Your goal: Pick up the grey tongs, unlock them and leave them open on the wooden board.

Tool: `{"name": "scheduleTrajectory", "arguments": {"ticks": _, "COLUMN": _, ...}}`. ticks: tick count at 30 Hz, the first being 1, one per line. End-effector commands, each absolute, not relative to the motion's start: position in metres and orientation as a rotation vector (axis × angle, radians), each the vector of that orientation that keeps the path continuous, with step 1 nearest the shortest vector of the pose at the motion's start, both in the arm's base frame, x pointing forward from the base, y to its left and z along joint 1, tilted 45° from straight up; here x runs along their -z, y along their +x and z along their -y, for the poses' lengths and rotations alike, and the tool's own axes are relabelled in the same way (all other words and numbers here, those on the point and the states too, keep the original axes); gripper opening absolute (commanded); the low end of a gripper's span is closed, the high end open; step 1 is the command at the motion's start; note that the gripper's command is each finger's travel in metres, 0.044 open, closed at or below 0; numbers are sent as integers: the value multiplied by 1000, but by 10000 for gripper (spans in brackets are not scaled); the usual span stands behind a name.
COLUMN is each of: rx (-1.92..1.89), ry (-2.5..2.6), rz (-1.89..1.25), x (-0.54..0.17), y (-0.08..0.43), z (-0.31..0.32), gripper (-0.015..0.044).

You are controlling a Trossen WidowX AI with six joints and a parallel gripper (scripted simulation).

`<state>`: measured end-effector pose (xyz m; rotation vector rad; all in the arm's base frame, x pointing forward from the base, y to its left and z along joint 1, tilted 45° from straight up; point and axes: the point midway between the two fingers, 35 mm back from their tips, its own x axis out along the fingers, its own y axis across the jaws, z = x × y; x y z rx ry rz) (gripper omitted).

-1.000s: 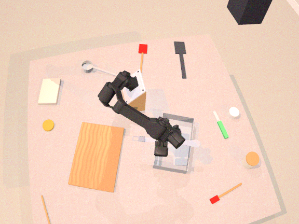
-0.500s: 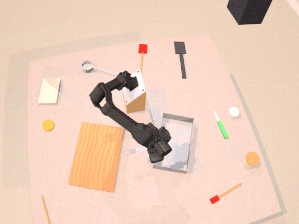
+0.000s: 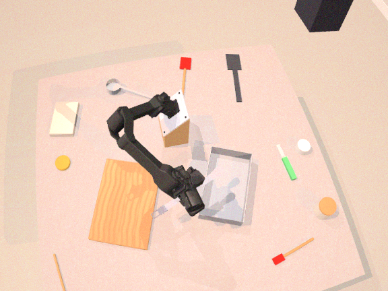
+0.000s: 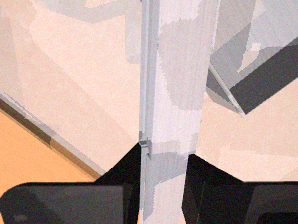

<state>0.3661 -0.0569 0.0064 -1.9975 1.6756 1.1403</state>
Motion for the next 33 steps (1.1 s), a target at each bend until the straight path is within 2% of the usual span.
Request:
{"name": "scheduleTrajectory", "arguments": {"ticks": 1, "rx": -1214, "ry": -2053, "rz": -1656, "x": -16, "y": 367, "z": 67, "gripper": -150}}
{"name": "scheduleTrajectory", "arguments": {"ticks": 13, "rx": -1359, "ry": -2134, "rz": -1624, "x": -31, "y": 367, "z": 87, "gripper": -150}}
{"name": "scheduleTrajectory", "arguments": {"ticks": 33, "rx": -604, "ry": -1671, "rz": -1748, "x": -48, "y": 365, "z": 106, "gripper": -150}}
